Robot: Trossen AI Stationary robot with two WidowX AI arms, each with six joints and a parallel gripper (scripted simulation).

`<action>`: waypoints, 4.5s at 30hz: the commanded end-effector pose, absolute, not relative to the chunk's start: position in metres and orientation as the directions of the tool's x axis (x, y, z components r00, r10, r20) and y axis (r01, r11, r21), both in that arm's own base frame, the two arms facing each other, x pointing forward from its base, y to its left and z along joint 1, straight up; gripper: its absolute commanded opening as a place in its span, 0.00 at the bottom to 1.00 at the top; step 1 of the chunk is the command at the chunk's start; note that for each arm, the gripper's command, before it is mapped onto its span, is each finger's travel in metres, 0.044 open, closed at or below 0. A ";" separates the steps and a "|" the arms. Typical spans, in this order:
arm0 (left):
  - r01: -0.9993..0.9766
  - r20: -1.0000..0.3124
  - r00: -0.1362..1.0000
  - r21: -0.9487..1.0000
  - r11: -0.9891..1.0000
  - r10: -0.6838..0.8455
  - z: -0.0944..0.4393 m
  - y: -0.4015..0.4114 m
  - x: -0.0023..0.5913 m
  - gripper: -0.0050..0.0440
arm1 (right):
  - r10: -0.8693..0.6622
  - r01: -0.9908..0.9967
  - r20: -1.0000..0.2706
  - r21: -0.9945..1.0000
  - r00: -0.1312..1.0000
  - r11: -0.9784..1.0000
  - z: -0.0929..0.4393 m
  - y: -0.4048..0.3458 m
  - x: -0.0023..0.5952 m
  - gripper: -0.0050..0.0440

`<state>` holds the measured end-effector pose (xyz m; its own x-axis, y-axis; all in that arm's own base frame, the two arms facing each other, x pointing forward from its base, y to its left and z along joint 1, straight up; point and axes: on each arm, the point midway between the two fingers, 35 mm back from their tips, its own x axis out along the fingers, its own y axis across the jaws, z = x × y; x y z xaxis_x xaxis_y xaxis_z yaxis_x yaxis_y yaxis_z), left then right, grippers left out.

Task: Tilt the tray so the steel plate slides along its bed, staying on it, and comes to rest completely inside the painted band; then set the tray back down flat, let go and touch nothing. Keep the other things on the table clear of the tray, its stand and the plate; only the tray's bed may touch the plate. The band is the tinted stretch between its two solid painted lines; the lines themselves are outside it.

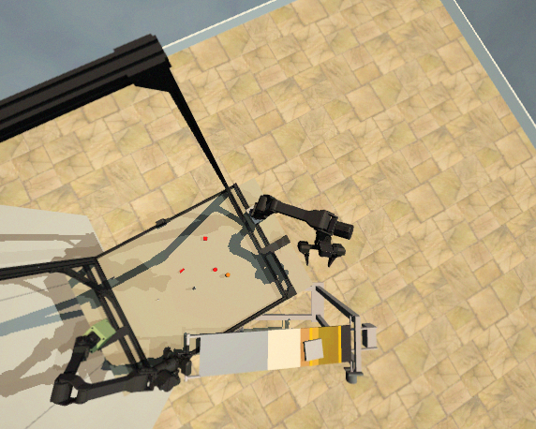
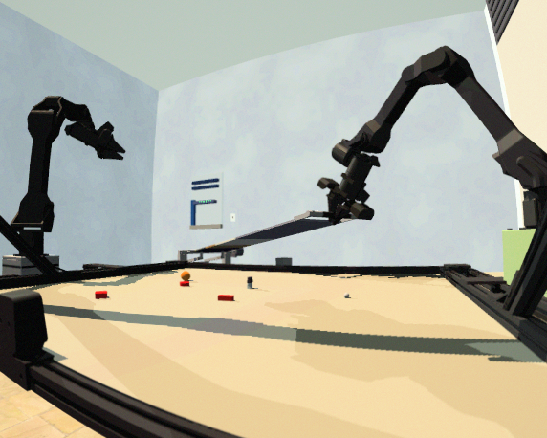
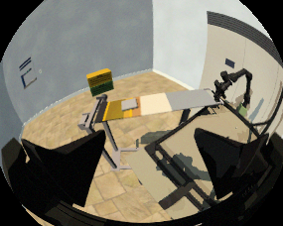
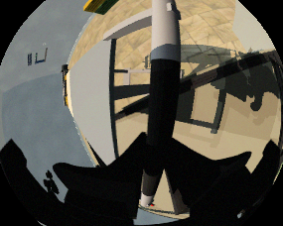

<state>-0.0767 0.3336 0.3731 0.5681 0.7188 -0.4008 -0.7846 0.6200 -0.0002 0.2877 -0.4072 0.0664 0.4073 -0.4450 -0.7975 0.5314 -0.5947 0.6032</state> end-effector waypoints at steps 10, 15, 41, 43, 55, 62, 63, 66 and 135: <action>-0.784 -0.399 0.569 0.000 0.620 0.719 0.374 0.334 -0.077 1.00 | -0.501 0.494 -0.740 0.672 0.449 -0.551 0.101 -0.416 0.294 0.10; -0.784 -0.399 0.569 0.000 0.620 0.719 0.374 0.334 -0.077 1.00 | -0.502 0.493 -0.739 0.674 0.450 -0.550 0.101 -0.416 0.294 0.10; -0.784 -0.399 0.569 0.000 0.620 0.719 0.374 0.334 -0.077 1.00 | -0.437 0.540 -0.810 0.587 0.392 -0.603 -0.008 -0.406 0.285 0.10; -0.784 -0.399 0.569 0.000 0.620 0.719 0.374 0.334 -0.077 1.00 | -0.438 0.540 -0.809 0.588 0.393 -0.602 -0.002 -0.406 0.285 0.10; -0.784 -0.399 0.569 0.000 0.620 0.719 0.374 0.334 -0.077 1.00 | -0.444 0.536 -0.803 0.596 0.398 -0.598 0.024 -0.408 0.287 0.10; -0.784 -0.399 0.569 0.000 0.620 0.719 0.374 0.334 -0.077 1.00 | -0.453 0.530 -0.794 0.608 0.406 -0.591 0.042 -0.410 0.288 0.10; -0.784 -0.399 0.569 0.000 0.620 0.719 0.374 0.334 -0.077 1.00 | -0.454 0.529 -0.793 0.610 0.407 -0.590 0.043 -0.410 0.288 0.10; -0.784 -0.399 0.569 0.000 0.620 0.719 0.374 0.334 -0.077 1.00 | -0.457 0.527 -0.790 0.614 0.410 -0.588 0.043 -0.410 0.288 0.10; -0.784 -0.399 0.569 0.000 0.620 0.719 0.374 0.334 -0.077 1.00 | -0.490 0.502 -0.753 0.659 0.440 -0.560 0.091 -0.415 0.293 0.10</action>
<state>-0.0774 0.3336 0.3729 0.5668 0.7197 -0.4010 -0.7858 0.6184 -0.0009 0.2874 -0.4068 0.0594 0.4032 -0.4428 -0.8008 0.5340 -0.5968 0.5989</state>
